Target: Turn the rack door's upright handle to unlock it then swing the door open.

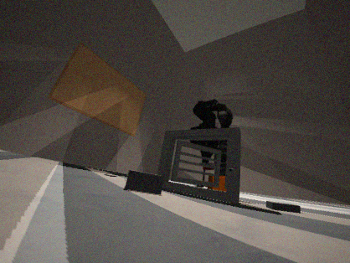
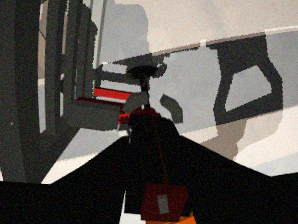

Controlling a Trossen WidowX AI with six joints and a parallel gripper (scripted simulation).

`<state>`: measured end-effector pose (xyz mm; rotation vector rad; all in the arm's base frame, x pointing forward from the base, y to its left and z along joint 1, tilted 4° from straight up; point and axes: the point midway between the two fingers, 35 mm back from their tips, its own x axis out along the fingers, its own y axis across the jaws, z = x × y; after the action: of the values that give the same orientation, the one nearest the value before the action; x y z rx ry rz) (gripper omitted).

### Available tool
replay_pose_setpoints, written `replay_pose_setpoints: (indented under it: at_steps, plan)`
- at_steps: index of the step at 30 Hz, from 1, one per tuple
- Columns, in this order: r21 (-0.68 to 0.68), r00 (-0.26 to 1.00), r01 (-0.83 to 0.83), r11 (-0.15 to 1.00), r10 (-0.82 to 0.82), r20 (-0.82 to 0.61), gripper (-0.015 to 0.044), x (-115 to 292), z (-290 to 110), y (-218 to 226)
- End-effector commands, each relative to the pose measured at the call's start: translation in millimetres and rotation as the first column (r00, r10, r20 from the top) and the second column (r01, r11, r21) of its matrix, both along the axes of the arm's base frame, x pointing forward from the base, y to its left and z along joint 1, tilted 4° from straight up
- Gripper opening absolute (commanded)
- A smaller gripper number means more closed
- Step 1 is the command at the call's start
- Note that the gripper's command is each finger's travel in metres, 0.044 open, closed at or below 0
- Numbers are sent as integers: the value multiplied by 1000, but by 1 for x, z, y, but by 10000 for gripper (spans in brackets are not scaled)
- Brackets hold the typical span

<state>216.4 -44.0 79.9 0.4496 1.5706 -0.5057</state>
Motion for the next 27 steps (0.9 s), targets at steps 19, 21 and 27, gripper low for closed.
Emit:
replay_pose_setpoints:
  at_steps: [19, 21, 27]
  plan:
    - [8, 959, -285, 959, 285, 3, 27, -13, 2, -43]
    - [9, 951, -308, 951, 308, 3, 27, -13, 2, -47]
    - [13, 926, -378, 926, 378, 2, 27, -15, 2, -59]
